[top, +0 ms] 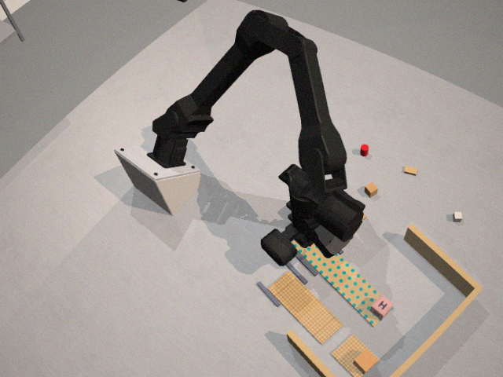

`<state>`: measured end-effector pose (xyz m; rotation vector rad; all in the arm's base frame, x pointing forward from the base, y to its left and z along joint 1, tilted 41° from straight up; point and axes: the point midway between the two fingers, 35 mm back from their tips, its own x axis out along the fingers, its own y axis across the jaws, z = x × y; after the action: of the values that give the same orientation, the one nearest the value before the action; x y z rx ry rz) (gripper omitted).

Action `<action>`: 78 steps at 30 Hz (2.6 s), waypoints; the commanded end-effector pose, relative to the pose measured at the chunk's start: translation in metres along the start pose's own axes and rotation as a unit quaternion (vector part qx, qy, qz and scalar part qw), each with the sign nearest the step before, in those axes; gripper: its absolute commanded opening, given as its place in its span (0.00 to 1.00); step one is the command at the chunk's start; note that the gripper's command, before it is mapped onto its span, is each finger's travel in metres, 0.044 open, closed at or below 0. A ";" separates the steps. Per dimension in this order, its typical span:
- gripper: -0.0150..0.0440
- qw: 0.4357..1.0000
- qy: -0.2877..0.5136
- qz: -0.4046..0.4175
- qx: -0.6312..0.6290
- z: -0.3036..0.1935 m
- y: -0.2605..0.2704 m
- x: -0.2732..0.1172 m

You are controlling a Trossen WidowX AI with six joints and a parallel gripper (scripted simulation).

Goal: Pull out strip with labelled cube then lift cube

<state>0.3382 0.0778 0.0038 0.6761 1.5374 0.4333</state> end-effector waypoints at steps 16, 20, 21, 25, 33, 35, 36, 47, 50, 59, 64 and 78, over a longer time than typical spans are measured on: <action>0.25 1.000 0.010 0.001 0.006 -0.035 -0.001 0.004; 0.25 1.000 0.010 0.001 0.007 -0.041 -0.001 0.004; 0.25 1.000 0.010 0.001 0.007 -0.042 -0.001 0.004; 0.25 1.000 0.010 0.001 0.007 -0.048 -0.001 0.004; 0.25 1.000 0.010 0.001 0.007 -0.060 0.000 0.004; 0.25 1.000 0.011 0.001 0.007 -0.063 0.000 0.004; 0.25 1.000 0.011 0.001 0.007 -0.064 0.000 0.004; 0.25 1.000 0.011 0.001 0.007 -0.080 0.000 0.004; 0.25 1.000 0.011 0.001 0.007 -0.085 0.000 0.004; 0.25 1.000 0.011 0.001 0.008 -0.099 0.000 0.004; 0.25 1.000 0.011 0.001 0.008 -0.106 0.000 0.003; 0.25 1.000 0.012 0.001 0.008 -0.127 0.000 0.003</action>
<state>0.2257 0.0928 0.0164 0.6774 1.5344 0.4315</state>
